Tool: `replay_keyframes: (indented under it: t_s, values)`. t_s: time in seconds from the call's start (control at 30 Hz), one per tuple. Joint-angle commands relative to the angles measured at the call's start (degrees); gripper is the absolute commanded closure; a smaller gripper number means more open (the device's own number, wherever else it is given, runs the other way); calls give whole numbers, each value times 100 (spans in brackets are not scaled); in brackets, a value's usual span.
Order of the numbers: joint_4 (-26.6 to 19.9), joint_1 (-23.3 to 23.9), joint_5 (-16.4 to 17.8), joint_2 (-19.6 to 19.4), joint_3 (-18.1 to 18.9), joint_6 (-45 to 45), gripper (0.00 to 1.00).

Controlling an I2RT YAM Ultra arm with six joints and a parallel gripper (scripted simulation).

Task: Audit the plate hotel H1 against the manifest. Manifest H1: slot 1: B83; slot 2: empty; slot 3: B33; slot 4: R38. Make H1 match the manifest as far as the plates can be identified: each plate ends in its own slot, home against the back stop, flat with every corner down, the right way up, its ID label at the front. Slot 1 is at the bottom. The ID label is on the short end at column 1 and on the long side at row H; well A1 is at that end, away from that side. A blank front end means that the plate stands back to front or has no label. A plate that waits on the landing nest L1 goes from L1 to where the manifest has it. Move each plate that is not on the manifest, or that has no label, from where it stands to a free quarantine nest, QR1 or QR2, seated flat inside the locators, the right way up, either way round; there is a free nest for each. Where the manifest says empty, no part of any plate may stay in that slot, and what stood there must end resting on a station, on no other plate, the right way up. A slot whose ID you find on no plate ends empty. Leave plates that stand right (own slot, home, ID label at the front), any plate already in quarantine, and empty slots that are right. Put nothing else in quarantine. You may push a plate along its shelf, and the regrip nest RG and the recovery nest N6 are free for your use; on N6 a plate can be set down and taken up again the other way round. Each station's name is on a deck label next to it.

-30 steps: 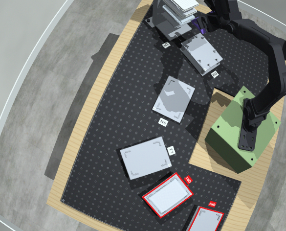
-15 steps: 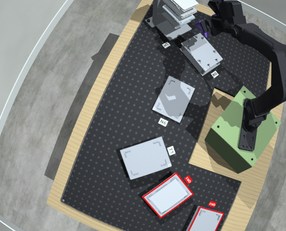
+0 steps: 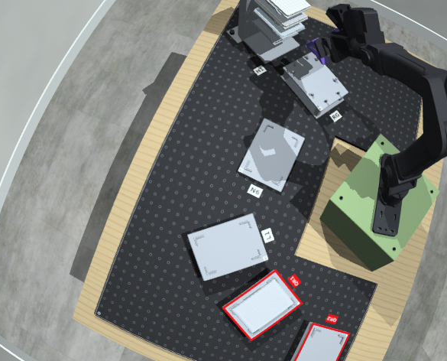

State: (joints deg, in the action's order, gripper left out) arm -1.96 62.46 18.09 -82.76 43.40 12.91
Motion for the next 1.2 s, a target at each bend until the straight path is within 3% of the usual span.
replay_keyframes:
  t_s: [0.0,0.43,0.5,0.53,0.63,0.7,1.0,1.1,1.17]
  values:
    - [265,-53,23,-96,-113,-10,0]
    - [868,-95,-25,-410,-397,-44,0]
    - [868,-95,-25,-410,-397,-44,0]
    - [916,-98,-21,-230,-370,-41,0]
    - [1057,-104,-28,-519,-477,-49,0]
    - [1073,-130,-73,-588,-170,-79,0]
    - [1119,-239,-157,-899,119,-152,0]
    - [979,-234,-155,-779,152,-160,0]
    - [1026,-274,-184,-1001,218,-175,0]
